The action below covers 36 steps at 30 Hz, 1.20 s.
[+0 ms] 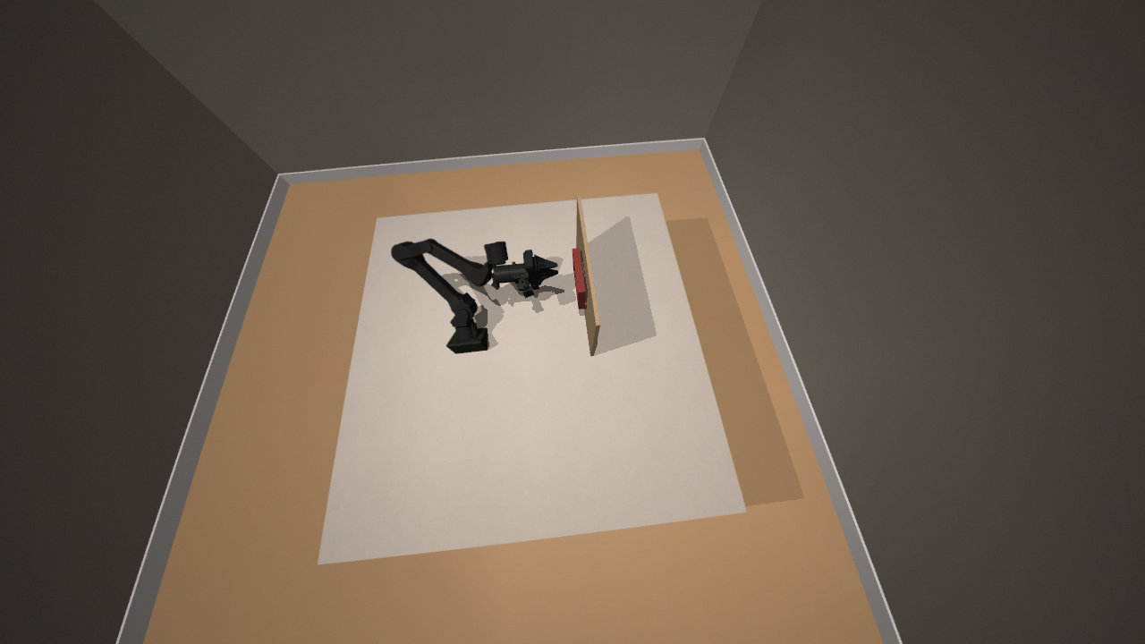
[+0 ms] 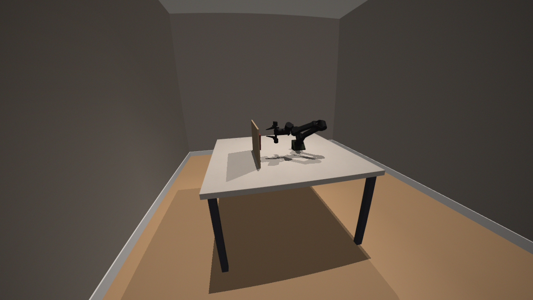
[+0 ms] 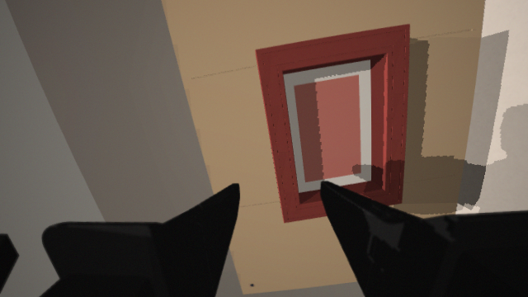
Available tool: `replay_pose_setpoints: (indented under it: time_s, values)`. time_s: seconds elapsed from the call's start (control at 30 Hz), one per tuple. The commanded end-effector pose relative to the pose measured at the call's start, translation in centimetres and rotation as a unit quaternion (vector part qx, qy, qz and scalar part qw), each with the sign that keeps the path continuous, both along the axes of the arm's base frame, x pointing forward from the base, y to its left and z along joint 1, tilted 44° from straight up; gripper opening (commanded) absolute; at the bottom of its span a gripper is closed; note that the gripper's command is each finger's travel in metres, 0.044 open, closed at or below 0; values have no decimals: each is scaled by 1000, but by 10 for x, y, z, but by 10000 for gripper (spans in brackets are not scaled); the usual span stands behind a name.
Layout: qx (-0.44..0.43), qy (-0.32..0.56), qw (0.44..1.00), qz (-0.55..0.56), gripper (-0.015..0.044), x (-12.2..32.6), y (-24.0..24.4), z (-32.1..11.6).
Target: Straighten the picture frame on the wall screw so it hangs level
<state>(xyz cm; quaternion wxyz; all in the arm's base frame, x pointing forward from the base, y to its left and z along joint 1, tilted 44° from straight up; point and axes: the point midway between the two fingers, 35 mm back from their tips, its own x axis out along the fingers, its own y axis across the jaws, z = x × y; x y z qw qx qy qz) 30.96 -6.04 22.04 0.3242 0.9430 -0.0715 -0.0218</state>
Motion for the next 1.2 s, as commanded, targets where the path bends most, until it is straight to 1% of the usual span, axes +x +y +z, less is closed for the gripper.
replay_pose_setpoints:
  time_s: [0.0,0.17,0.4,0.67,1.17]
  values:
    - [30,-2,1000,0,260,-26,5,-10]
    - [26,-3,1000,-1,260,-26,0,-6]
    - [55,-4,998,-1,260,-71,-24,1]
    - [88,-6,996,0,260,-118,-24,-2]
    - [89,-6,996,0,260,-119,-23,-2]
